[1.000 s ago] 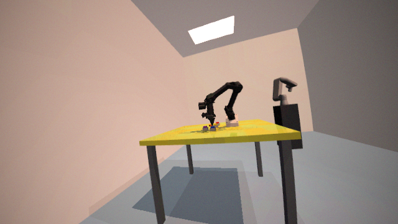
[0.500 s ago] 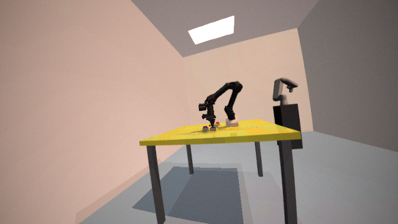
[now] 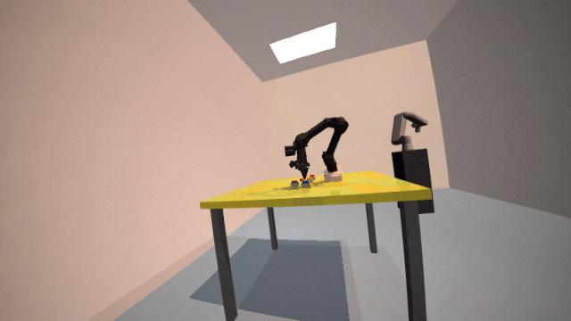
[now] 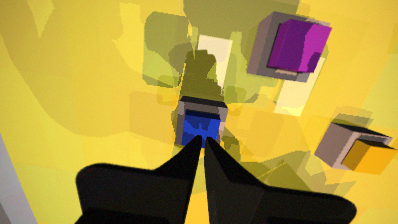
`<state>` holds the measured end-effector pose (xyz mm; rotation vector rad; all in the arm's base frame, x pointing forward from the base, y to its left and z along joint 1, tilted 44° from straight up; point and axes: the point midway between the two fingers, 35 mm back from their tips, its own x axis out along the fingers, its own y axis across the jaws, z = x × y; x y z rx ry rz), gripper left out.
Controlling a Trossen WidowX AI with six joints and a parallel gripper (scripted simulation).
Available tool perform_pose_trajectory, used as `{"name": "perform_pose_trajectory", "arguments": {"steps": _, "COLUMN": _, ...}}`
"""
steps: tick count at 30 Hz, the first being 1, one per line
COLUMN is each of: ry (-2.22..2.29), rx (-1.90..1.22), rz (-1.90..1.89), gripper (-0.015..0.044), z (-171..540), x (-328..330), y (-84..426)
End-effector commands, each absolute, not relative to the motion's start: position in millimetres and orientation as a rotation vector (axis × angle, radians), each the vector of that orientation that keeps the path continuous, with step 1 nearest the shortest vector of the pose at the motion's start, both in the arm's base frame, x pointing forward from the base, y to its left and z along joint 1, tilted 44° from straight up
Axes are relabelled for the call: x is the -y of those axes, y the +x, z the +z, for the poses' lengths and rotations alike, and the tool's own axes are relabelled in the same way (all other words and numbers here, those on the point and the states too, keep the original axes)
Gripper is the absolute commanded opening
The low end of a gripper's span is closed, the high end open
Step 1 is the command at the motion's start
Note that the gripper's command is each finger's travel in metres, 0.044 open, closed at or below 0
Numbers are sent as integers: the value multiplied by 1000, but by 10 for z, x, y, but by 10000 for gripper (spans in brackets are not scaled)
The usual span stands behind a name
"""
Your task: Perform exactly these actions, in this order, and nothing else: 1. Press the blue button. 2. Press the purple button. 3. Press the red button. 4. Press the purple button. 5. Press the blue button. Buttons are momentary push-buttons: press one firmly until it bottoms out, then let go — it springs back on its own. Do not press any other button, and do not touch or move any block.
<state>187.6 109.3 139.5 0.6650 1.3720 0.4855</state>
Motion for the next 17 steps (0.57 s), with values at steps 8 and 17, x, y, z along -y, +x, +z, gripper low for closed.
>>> {"name": "perform_pose_trajectory", "arguments": {"steps": 8, "ry": 662, "rx": -1366, "rz": 489, "gripper": 177, "z": 1814, "x": -828, "y": 2138}}
{"name": "perform_pose_trajectory", "arguments": {"steps": 17, "ry": 664, "rx": -1364, "rz": 491, "gripper": 387, "z": 2083, "x": -596, "y": 2403}}
